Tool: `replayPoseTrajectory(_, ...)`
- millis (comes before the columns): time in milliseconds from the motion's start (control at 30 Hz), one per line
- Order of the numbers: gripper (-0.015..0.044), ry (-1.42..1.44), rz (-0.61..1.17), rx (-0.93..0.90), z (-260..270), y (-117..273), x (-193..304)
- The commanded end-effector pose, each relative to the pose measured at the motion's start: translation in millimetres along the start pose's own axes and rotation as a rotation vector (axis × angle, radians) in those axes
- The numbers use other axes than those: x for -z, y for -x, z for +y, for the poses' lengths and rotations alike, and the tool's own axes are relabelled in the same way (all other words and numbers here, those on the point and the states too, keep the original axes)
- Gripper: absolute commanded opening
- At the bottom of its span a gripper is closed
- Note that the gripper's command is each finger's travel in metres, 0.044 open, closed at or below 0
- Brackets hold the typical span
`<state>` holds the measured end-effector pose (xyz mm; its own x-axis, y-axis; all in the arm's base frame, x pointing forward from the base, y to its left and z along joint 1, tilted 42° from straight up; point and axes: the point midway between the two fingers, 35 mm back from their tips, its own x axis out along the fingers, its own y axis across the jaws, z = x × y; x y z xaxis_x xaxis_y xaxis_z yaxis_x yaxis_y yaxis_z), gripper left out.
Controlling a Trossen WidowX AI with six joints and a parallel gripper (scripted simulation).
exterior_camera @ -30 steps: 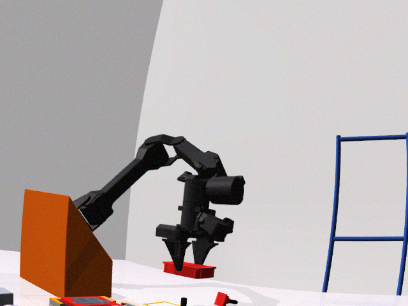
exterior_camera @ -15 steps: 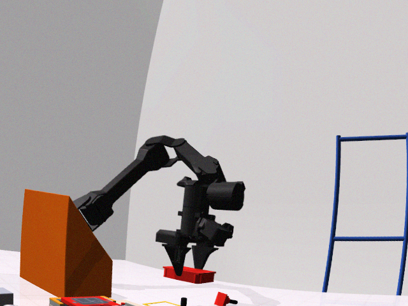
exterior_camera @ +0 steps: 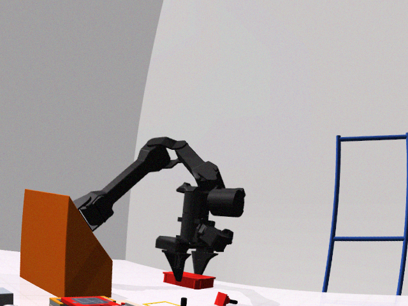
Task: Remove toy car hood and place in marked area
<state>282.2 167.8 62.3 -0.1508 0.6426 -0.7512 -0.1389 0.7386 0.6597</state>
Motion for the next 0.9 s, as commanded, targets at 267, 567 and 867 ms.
replayPoseTrajectory(267,0.0000,-0.007,0.000,-0.004,-0.5,-11.2,0.5)
replayPoseTrajectory(567,0.0000,-0.007,0.000,-0.004,-0.3,-19.2,0.6)
replayPoseTrajectory(867,0.0000,-0.007,0.001,-0.005,-0.1,-27.1,0.9)
